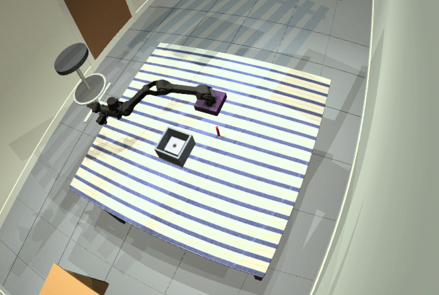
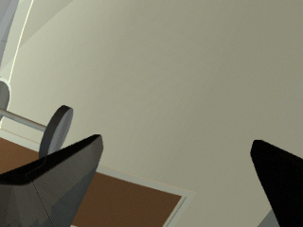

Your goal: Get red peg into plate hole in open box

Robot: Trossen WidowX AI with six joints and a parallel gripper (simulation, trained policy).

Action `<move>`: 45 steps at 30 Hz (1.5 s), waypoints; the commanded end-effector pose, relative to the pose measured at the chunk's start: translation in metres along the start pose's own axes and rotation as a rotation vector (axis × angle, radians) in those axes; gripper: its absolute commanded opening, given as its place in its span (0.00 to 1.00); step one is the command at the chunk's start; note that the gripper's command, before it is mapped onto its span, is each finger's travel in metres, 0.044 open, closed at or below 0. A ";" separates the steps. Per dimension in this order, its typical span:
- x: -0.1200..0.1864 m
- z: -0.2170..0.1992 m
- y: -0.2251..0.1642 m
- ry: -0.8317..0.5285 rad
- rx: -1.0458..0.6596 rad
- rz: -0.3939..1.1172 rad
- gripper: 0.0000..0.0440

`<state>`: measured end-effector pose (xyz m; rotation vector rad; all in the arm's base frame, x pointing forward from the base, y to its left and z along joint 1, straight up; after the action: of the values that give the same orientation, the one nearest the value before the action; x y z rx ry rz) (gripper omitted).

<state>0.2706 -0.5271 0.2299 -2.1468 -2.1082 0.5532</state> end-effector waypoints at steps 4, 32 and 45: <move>0.036 -0.029 0.043 0.061 -0.155 -0.157 1.00; 0.267 -0.154 0.136 0.584 -0.784 -0.628 1.00; 0.402 -0.190 0.112 0.974 -0.991 -0.678 1.00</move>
<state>0.4378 -0.1292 0.2936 -1.1983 -2.3947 -1.4091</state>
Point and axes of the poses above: the point midway between the two fingers, 35 mm back from their tips, its own x axis back along the fingers, its own z axis across the jaws, y = z × x, the point moved 9 cm from there along x, back along the fingers, and after that the axes turned 6 degrees about -x, right-handed, at the moved point
